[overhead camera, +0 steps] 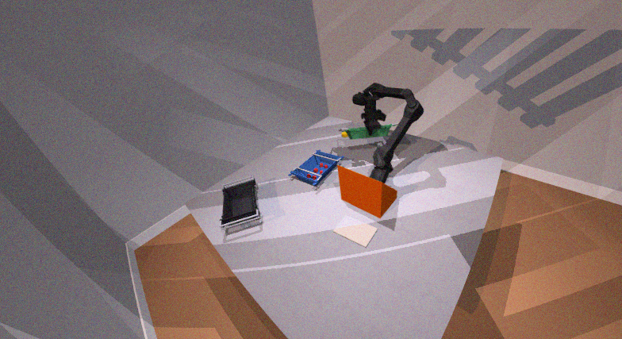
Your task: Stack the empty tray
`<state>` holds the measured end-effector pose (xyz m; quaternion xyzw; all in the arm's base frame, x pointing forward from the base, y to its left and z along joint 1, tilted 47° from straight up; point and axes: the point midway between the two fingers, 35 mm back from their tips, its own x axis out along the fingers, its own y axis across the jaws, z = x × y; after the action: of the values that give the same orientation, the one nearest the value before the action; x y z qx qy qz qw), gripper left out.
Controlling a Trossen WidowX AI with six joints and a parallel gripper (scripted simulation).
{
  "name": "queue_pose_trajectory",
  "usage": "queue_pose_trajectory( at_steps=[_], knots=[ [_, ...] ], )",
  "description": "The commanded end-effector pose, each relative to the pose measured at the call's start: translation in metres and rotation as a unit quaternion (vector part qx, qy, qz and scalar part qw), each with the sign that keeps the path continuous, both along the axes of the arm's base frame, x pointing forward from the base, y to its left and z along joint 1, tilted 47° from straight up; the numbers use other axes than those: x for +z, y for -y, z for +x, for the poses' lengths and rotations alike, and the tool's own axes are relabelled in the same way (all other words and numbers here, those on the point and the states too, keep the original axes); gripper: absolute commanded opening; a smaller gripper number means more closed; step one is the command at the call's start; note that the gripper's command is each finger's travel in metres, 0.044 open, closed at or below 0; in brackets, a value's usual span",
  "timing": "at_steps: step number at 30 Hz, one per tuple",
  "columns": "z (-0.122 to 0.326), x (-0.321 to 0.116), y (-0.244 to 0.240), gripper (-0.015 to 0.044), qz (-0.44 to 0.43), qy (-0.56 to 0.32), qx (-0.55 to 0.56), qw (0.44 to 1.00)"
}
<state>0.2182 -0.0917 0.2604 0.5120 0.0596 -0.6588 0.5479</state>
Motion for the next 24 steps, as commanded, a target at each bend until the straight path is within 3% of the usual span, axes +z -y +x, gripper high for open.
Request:
queue_pose_trajectory(
  at_steps=[1, 24],
  knots=[
    [0.013, -0.003, -0.011, 0.0, 0.002, -0.012, 0.022, 1.0],
    [0.069, -0.047, -0.075, 0.0, -0.008, -0.109, 0.124, 0.986]
  ],
)
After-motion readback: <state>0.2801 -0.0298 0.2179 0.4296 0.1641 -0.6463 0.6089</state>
